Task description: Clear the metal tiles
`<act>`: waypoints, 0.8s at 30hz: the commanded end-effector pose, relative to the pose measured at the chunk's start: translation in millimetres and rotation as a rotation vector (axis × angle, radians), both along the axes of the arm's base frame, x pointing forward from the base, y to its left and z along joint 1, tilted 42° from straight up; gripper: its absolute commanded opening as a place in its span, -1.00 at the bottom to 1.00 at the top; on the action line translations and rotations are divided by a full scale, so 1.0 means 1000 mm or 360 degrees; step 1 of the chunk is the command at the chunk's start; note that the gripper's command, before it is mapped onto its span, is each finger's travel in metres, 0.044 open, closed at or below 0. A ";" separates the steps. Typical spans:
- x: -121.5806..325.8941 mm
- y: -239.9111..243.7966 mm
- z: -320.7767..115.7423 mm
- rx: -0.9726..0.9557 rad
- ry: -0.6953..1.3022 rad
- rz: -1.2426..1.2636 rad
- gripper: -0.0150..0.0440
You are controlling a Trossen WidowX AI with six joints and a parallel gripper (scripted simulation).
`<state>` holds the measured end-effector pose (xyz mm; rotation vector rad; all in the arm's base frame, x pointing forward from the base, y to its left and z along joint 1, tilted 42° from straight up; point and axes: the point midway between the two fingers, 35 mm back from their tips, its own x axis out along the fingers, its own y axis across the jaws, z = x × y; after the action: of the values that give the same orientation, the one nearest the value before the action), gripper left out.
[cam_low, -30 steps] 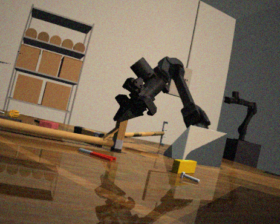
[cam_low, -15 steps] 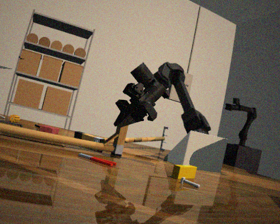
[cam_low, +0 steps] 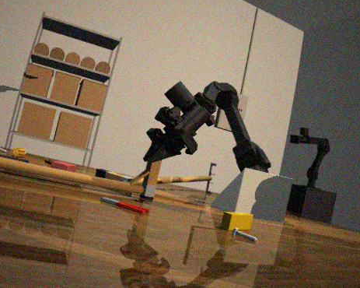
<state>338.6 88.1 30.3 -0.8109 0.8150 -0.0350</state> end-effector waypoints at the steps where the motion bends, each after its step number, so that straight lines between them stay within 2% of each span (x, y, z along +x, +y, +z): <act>1: 0.003 -0.006 0.008 -0.0002 -0.0033 -0.0030 -0.49; 24: 0.005 -0.023 0.024 0.0009 -0.0135 -0.0144 -0.49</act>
<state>343.2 66.9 49.3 -0.7823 0.7912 -0.1119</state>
